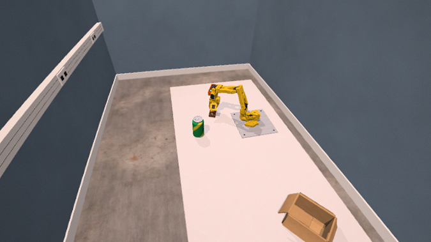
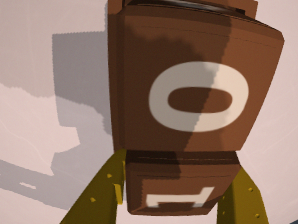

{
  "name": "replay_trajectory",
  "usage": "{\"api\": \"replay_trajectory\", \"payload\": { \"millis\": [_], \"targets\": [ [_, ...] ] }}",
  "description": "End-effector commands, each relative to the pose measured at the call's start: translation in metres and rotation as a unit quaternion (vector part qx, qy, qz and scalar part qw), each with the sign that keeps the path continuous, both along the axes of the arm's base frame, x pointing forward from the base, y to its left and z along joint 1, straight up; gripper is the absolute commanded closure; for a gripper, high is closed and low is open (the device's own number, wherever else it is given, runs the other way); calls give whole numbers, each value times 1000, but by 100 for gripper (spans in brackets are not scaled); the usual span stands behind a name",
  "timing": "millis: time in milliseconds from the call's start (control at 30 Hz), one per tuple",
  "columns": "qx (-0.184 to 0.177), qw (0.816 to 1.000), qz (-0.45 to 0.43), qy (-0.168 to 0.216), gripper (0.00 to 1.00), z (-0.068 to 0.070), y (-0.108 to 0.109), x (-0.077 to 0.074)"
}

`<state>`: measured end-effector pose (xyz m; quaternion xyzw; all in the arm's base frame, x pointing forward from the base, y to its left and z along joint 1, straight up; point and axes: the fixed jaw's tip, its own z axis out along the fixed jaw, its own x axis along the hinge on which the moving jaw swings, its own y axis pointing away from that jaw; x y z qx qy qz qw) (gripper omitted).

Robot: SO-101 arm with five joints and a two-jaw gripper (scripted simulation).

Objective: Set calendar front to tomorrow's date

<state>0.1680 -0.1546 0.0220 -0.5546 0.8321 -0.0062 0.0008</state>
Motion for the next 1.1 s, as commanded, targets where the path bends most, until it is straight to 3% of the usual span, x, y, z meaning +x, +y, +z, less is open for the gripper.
{"api": "replay_trajectory", "payload": {
  "millis": [0, 1067],
  "targets": [
    [5, 1000, -1, 5, 87, -4, 0, -3],
    [5, 1000, -1, 5, 66, -4, 0, -3]
  ]
}}
